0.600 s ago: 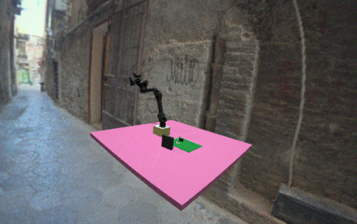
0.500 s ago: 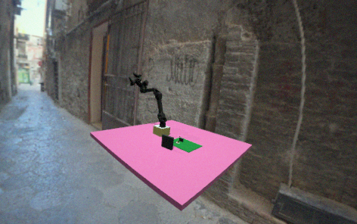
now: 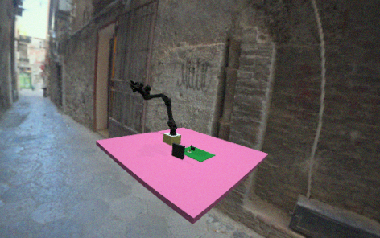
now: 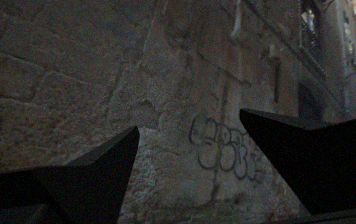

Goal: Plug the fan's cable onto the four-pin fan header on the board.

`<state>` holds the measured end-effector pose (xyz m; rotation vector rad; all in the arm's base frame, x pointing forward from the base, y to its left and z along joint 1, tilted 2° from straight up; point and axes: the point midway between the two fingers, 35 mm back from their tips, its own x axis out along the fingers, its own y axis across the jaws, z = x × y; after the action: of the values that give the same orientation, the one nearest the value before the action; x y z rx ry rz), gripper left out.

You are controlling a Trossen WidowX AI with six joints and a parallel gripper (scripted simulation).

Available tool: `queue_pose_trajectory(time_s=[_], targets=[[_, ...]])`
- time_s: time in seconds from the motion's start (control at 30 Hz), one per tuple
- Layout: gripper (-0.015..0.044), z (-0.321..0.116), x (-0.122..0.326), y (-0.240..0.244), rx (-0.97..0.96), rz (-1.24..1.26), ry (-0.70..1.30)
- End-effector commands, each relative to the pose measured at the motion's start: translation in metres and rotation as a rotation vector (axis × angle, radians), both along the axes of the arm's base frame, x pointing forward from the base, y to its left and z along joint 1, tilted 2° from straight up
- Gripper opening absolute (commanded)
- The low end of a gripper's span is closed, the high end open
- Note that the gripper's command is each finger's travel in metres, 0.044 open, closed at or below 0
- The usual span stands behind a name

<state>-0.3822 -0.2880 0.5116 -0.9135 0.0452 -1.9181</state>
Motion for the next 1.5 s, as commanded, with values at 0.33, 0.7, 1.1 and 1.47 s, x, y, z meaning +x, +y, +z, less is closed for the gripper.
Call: queue_pose_trajectory(time_s=[0.33,0.7,1.1,1.47], targets=[[0.0440,-0.071,0.129,-0.158,0.092,0.543,-0.728],[0.0440,-0.150,0.293,-0.228,0.330,0.826,-1.318],[0.0440,-0.234,0.492,-0.211,0.734,0.863,-1.863],[0.0440,-0.315,0.640,-0.112,1.138,0.546,-2.236]])
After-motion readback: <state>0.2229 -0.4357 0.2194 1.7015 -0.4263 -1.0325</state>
